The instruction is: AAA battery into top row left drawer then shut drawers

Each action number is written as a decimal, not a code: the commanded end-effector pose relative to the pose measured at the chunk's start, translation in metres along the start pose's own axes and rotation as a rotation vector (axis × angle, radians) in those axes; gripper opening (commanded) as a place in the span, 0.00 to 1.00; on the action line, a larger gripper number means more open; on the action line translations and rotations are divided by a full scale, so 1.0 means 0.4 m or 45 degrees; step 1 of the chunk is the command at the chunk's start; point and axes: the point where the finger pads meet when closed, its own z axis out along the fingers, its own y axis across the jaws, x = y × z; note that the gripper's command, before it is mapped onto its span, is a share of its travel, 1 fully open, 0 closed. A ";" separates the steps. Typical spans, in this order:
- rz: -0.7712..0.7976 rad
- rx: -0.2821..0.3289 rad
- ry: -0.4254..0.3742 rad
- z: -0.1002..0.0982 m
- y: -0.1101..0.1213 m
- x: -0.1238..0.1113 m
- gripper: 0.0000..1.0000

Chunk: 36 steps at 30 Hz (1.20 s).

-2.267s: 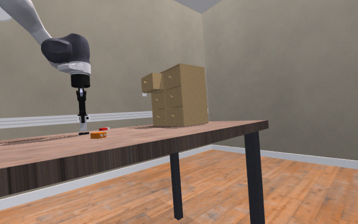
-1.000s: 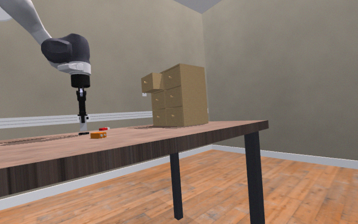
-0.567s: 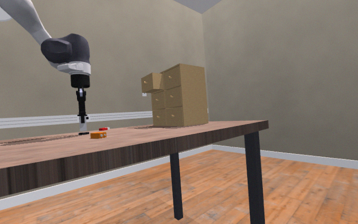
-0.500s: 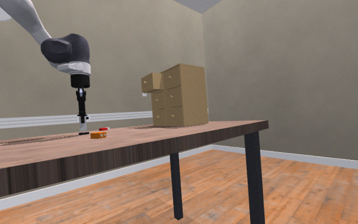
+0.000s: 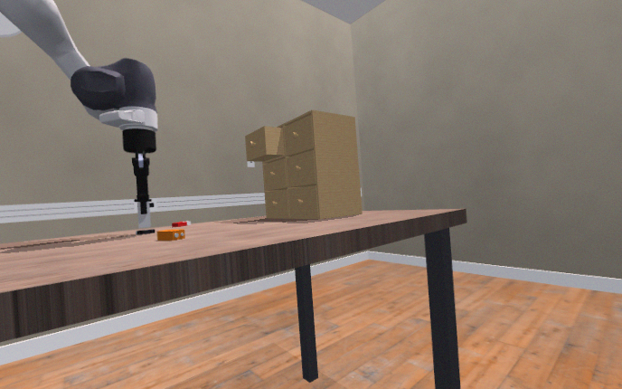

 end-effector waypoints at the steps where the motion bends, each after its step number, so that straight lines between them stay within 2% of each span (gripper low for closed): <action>1: -0.011 -0.001 -0.002 -0.002 0.000 0.000 0.23; 10: -0.011 -0.001 -0.002 0.002 0.000 0.000 0.23; 23: -0.011 -0.001 -0.002 0.040 0.000 0.000 0.23; 36: -0.011 -0.001 -0.002 0.041 0.000 0.000 0.23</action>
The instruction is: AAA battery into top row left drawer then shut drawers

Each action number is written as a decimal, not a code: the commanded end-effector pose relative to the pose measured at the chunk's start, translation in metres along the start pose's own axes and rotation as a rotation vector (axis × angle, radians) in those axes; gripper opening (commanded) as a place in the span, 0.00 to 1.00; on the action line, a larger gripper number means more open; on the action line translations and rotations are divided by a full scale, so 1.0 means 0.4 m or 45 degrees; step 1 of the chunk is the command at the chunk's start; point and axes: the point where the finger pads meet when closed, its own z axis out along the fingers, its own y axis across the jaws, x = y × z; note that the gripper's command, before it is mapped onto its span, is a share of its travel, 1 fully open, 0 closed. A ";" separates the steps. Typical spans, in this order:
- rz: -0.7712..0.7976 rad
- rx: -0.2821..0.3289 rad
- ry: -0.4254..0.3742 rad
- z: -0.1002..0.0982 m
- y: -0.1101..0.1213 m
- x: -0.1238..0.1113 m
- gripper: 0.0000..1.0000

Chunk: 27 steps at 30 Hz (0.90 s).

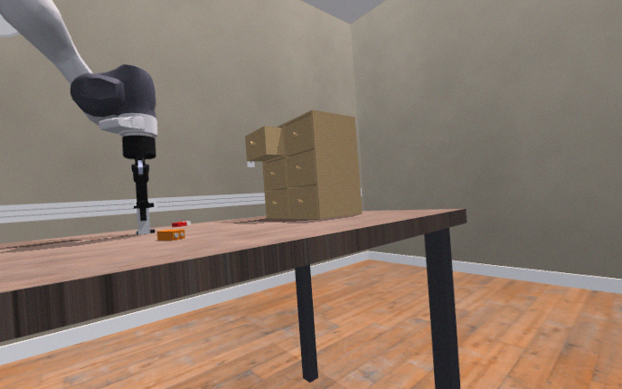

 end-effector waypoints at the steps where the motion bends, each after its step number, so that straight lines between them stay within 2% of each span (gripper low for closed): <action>1: -0.011 -0.001 -0.006 -0.001 0.002 -0.005 0.23; 10: -0.011 -0.001 -0.006 -0.001 0.002 -0.005 0.23; 11: -0.011 -0.001 -0.006 -0.001 0.002 -0.005 0.13; 27: -0.011 -0.001 -0.006 -0.001 0.002 -0.005 0.13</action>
